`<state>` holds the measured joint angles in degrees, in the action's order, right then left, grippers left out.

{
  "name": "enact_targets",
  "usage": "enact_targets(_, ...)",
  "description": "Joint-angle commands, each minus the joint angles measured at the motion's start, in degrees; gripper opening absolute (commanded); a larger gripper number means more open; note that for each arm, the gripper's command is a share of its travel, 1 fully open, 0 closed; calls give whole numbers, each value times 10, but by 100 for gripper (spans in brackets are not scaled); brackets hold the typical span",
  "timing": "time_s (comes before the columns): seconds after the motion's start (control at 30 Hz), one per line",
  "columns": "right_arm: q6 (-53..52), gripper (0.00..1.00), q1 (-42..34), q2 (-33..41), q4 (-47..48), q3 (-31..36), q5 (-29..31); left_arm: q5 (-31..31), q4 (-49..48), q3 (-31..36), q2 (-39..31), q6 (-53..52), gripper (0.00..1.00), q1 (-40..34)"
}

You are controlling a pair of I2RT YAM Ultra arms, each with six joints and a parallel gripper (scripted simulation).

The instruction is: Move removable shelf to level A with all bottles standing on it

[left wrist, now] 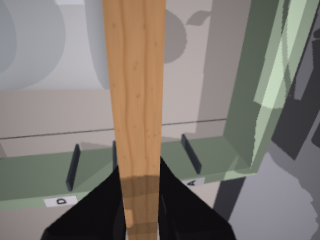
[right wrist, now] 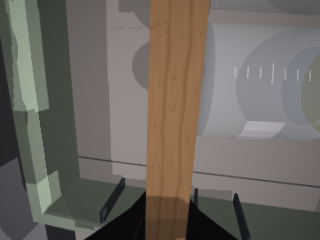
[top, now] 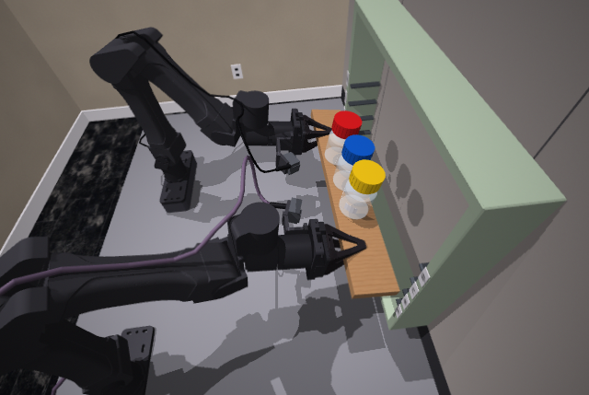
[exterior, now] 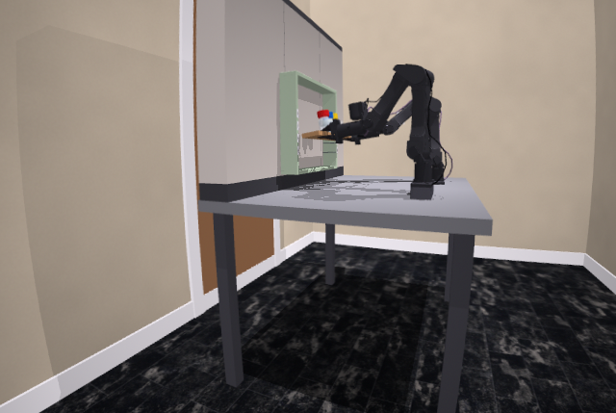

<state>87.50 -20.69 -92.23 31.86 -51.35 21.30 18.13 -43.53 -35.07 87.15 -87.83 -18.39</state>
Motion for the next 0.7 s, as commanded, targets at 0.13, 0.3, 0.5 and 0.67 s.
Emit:
enact_targets(0.13, 22, 0, 0, 23, 61, -2, 13, 6, -64, -4, -15, -20, 0, -3)
enact_targets(0.3, 22, 0, 0, 23, 63, -1, 13, 6, -66, -3, -14, -20, 0, -3)
enact_targets(0.5, 22, 0, 0, 22, 65, 0, 13, 6, -69, -1, -12, -20, 0, -3)
enact_targets(0.67, 22, 0, 0, 21, 66, 1, 13, 6, -72, 0, -11, -20, 0, -3)
